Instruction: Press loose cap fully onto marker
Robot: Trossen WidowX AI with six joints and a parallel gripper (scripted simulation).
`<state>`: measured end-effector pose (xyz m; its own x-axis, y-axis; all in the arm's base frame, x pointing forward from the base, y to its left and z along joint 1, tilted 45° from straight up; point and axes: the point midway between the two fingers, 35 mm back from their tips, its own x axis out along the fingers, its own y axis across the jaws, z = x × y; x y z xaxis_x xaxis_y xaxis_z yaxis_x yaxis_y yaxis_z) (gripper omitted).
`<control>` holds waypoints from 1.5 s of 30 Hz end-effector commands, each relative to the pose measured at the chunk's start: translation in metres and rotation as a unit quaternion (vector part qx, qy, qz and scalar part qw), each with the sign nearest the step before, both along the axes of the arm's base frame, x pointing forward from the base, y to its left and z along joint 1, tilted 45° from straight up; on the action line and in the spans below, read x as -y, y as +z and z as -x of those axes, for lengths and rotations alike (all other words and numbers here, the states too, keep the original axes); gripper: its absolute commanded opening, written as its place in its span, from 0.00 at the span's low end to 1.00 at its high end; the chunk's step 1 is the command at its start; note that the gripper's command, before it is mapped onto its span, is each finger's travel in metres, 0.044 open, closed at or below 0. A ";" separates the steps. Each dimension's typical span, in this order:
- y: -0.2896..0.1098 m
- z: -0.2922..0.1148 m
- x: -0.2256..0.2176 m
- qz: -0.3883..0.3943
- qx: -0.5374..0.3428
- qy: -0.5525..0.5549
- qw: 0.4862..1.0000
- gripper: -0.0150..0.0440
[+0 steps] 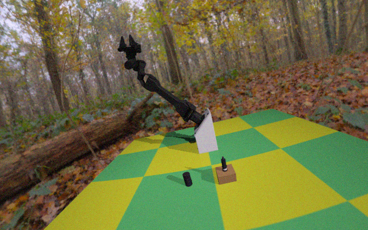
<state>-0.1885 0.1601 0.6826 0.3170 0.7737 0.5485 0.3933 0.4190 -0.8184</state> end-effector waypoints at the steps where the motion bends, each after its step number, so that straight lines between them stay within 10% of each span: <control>1: 0.000 0.001 -0.001 0.001 0.004 -0.003 1.000 0.89; 6: -0.005 0.012 -0.035 0.033 0.119 -0.094 0.988 0.67; 18: -0.043 0.005 -0.153 0.166 0.400 -0.316 0.844 0.66; 45: -0.227 -0.259 -0.340 0.537 0.709 -0.405 0.213 0.66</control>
